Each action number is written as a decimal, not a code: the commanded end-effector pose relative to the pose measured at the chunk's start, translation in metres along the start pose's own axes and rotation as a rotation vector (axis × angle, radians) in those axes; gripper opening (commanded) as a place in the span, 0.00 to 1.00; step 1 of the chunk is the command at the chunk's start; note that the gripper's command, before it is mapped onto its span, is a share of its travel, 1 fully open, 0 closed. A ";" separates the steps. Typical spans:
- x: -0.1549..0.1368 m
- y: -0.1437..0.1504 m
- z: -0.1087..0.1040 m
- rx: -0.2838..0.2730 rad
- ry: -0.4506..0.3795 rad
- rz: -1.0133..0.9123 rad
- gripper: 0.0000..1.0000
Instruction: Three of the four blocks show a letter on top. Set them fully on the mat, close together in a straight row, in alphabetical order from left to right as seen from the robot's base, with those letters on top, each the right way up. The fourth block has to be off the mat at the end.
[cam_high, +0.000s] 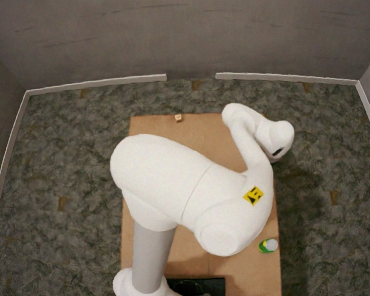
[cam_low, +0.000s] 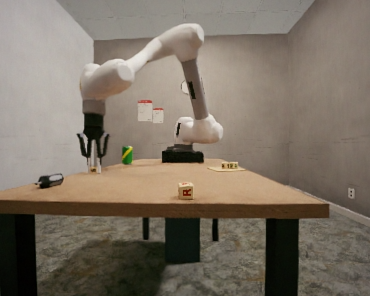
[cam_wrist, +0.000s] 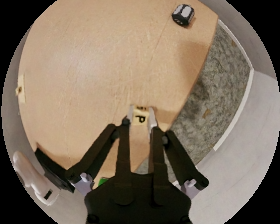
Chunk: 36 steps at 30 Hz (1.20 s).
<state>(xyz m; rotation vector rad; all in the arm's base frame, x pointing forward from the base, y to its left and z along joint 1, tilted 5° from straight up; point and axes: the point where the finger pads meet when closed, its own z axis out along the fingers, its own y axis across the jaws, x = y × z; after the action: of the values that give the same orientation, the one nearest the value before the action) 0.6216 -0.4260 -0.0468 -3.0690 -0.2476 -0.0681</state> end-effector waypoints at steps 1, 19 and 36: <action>0.003 -0.004 0.003 0.005 0.004 -0.002 0.24; 0.002 0.000 -0.035 0.000 0.004 0.002 0.24; 0.000 0.000 -0.102 -0.001 0.000 0.001 0.24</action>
<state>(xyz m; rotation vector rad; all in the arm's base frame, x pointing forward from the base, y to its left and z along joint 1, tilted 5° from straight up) 0.6204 -0.4290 0.0485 -3.0643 -0.2495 -0.0750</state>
